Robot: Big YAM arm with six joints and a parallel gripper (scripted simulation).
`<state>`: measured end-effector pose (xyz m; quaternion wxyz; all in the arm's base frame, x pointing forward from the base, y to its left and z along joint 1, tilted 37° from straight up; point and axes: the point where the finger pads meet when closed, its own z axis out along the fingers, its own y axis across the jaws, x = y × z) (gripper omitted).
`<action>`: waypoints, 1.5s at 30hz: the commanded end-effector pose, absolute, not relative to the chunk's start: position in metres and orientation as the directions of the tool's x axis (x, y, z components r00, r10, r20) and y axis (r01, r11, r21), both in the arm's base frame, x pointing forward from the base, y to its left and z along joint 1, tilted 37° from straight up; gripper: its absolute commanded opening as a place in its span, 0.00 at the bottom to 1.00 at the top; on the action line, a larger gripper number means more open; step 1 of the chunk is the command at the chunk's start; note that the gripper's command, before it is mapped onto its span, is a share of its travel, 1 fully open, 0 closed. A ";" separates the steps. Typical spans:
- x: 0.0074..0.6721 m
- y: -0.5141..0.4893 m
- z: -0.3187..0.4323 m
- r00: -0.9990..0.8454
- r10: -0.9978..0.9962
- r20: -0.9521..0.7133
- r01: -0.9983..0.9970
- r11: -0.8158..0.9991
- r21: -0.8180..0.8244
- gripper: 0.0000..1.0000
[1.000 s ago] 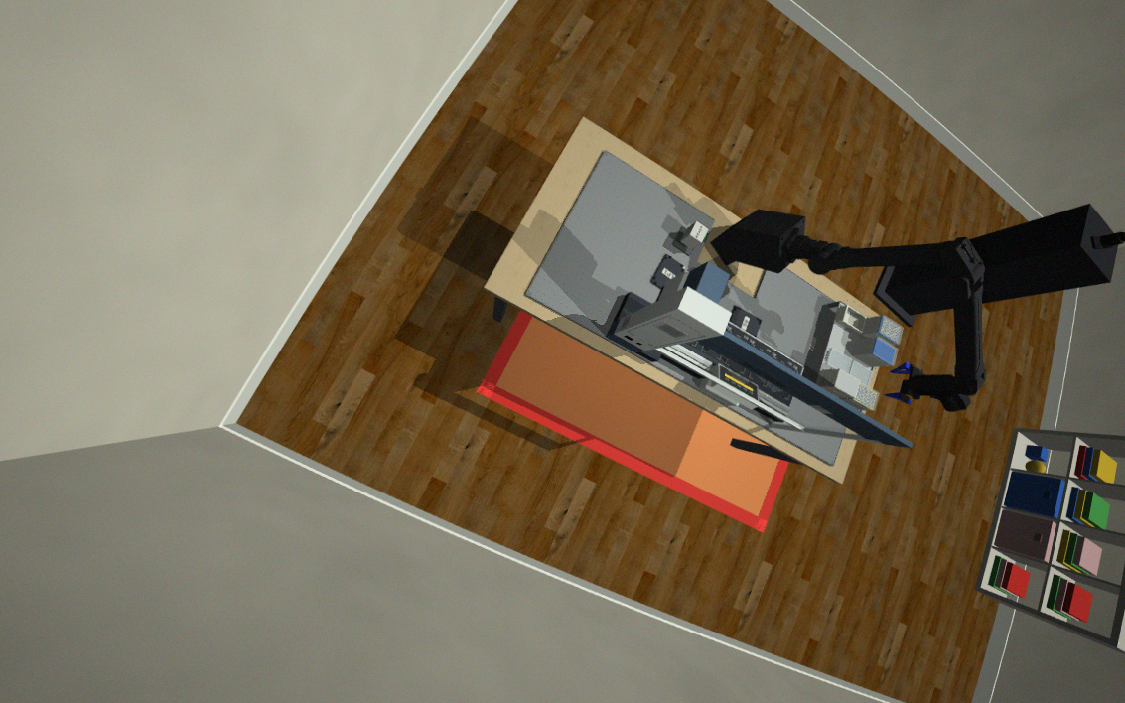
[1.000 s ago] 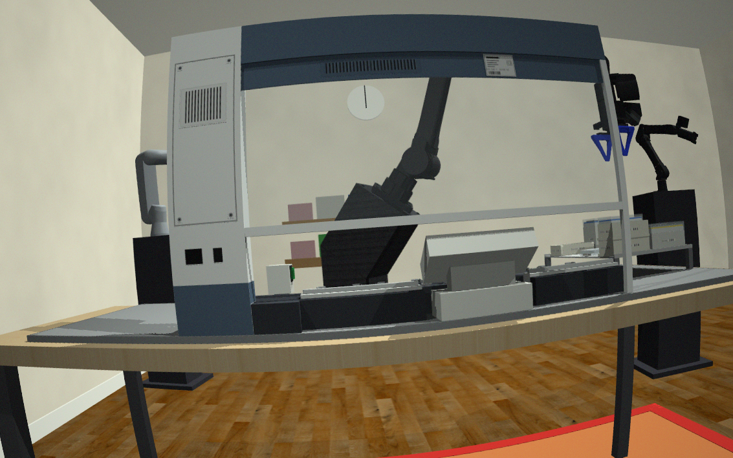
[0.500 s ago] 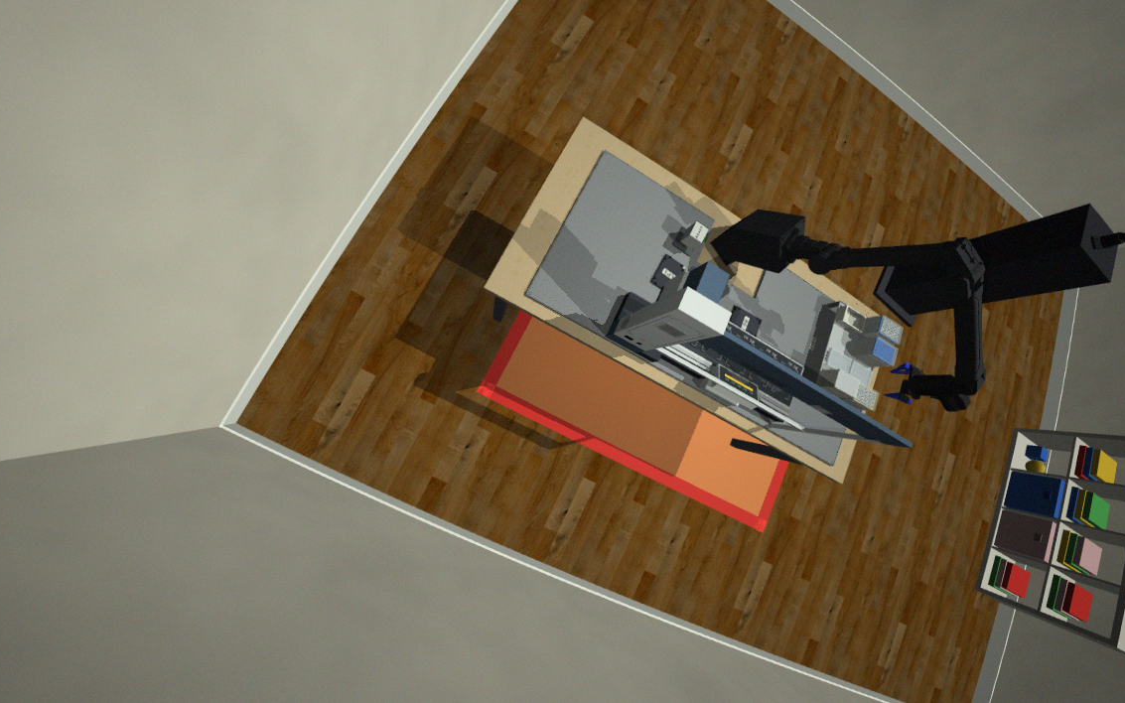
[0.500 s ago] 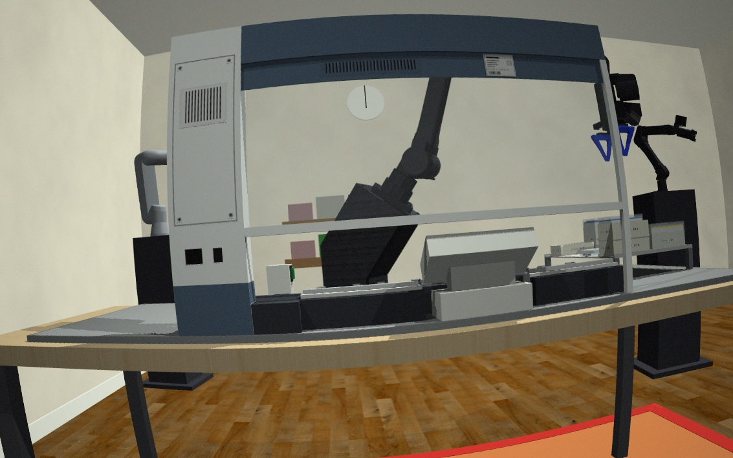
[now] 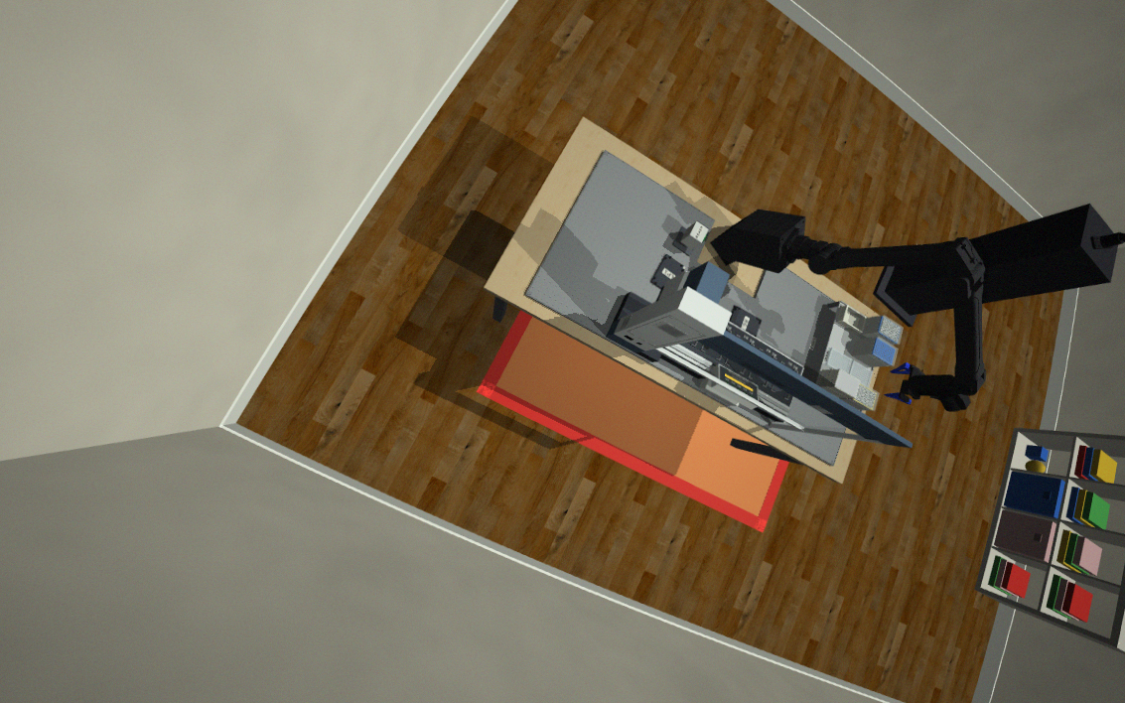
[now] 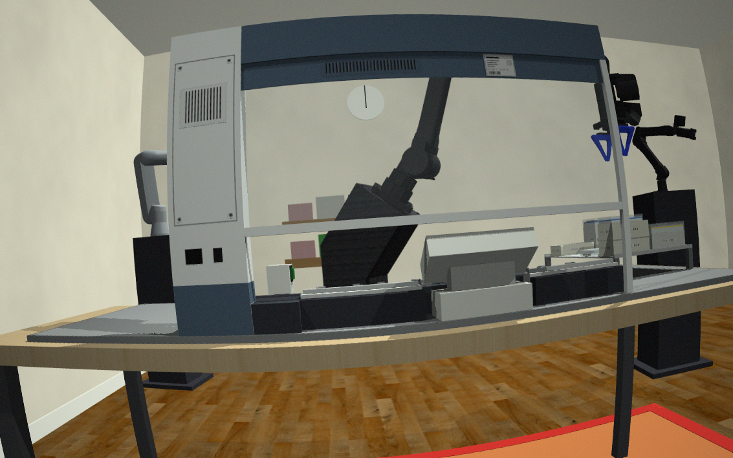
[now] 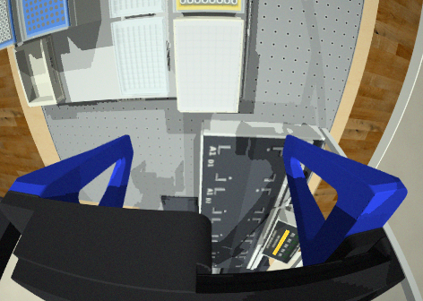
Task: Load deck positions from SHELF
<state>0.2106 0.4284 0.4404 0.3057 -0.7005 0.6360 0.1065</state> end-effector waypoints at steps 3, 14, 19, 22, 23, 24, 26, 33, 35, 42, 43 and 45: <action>0.214 0.426 0.447 0.153 -0.823 -0.548 -0.956 0.017 -0.293 1.00; 0.214 0.426 0.447 0.153 -0.823 -0.548 -0.956 0.017 -0.293 1.00; 0.214 0.426 0.447 0.153 -0.823 -0.548 -0.956 0.017 -0.293 1.00; 0.214 0.426 0.447 0.153 -0.823 -0.548 -0.956 0.017 -0.293 1.00; 0.214 0.426 0.447 0.153 -0.823 -0.548 -0.956 0.017 -0.293 1.00; 0.214 0.426 0.447 0.153 -0.823 -0.548 -0.956 0.017 -0.293 1.00; 0.214 0.426 0.447 0.153 -0.823 -0.548 -0.956 0.017 -0.293 1.00; 0.214 0.426 0.447 0.153 -0.823 -0.548 -0.956 0.017 -0.293 1.00; 0.214 0.426 0.447 0.153 -0.823 -0.548 -0.956 0.017 -0.293 1.00; 0.214 0.426 0.447 0.154 -0.823 -0.548 -0.956 0.017 -0.293 1.00; 0.214 0.426 0.447 0.153 -0.823 -0.548 -0.956 0.017 -0.293 1.00; 0.217 0.433 0.438 0.153 -0.823 -0.547 -0.956 0.016 -0.292 1.00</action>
